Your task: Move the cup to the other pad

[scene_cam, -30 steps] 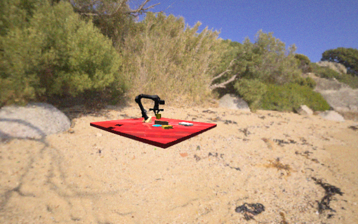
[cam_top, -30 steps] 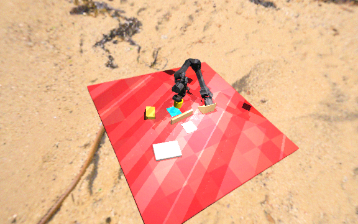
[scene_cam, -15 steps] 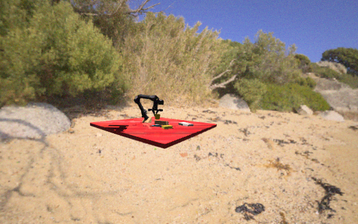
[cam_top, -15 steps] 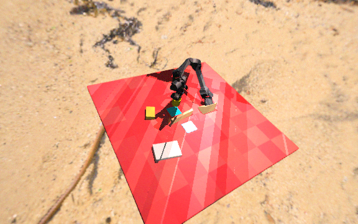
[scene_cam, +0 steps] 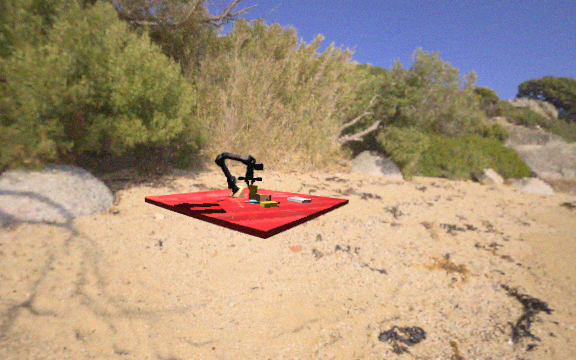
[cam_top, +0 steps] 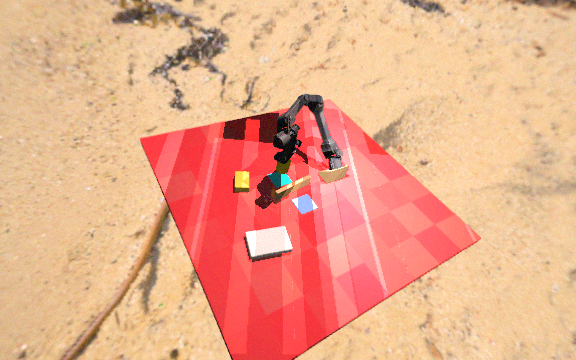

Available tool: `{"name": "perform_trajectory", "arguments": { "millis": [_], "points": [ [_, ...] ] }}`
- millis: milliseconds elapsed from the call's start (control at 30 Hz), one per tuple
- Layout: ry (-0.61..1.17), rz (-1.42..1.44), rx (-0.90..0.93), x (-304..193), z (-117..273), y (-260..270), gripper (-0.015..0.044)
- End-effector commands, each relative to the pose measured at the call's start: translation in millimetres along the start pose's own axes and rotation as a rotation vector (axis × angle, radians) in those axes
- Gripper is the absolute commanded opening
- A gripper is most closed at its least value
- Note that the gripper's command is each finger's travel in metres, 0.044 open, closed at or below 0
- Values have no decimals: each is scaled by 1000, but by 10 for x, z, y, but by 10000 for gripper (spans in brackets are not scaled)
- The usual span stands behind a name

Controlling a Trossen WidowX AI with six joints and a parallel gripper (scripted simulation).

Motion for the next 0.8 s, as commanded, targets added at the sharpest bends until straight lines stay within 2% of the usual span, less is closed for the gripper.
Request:
{"name": "perform_trajectory", "arguments": {
  "millis": [0,767],
  "points": [
    [-4,1,0,4,-47,-2,0],
    [-5,1,0,10,-331,-2,0]
  ]
}}
Point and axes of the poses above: the point midway between the two fingers, 35 mm back from their tips, its own z axis back along the fingers, its own y axis across the jaws, x = y × z, the point moved 10 cm from there along z, back along the fingers, and after that the axes turned 9 degrees about z, right-handed, at the moved point
